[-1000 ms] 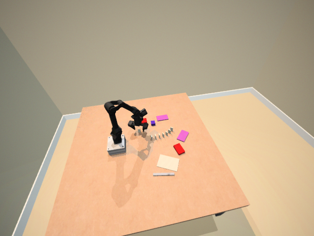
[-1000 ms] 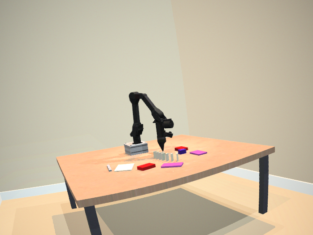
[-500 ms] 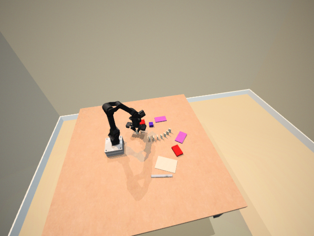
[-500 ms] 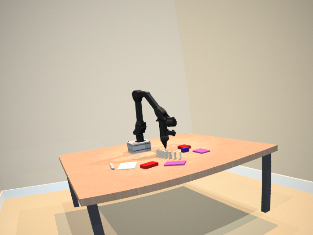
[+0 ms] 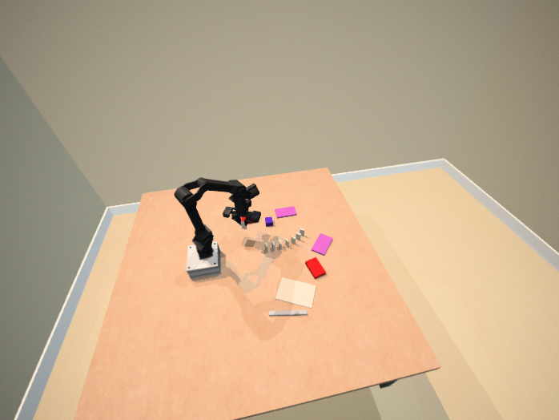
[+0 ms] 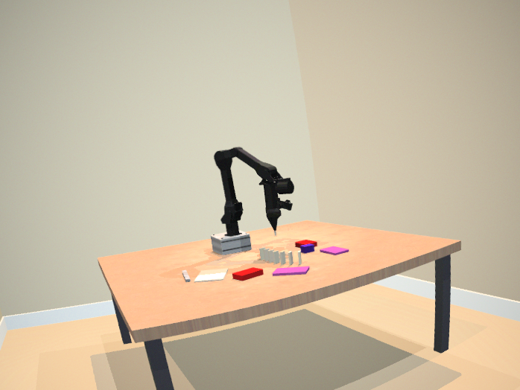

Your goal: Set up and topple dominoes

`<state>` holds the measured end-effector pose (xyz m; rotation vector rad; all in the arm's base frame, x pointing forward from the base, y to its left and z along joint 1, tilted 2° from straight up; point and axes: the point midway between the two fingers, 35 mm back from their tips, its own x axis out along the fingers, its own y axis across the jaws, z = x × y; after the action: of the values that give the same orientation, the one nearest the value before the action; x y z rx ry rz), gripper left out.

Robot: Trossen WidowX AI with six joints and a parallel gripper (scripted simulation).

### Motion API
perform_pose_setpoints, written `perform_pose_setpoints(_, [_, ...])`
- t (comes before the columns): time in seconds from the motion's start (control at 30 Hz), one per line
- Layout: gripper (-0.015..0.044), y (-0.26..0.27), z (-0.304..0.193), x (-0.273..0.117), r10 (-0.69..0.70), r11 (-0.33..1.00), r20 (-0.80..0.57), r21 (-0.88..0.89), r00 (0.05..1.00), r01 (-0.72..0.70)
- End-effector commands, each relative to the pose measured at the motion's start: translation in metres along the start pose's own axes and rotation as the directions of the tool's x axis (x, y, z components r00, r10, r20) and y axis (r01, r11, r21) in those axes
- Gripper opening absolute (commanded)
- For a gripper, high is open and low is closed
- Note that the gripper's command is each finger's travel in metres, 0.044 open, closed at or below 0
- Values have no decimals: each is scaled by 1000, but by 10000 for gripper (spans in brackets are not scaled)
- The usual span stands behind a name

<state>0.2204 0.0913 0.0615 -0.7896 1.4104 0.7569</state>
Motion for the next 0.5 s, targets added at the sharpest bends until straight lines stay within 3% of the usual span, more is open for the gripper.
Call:
perform_pose_setpoints(0.0, [107,4,-5,-54,-8,1000,10,6,1000,8])
perform_pose_setpoints(0.27, [107,4,-9,-65,-8,1000,11,22,1000,7])
perform_pose_setpoints(0.37, [107,-21,-18,-65,-10,969,10,246,1000,8])
perform_pose_setpoints(0.47, [107,-53,-36,-66,-14,855,8,518,1000,8])
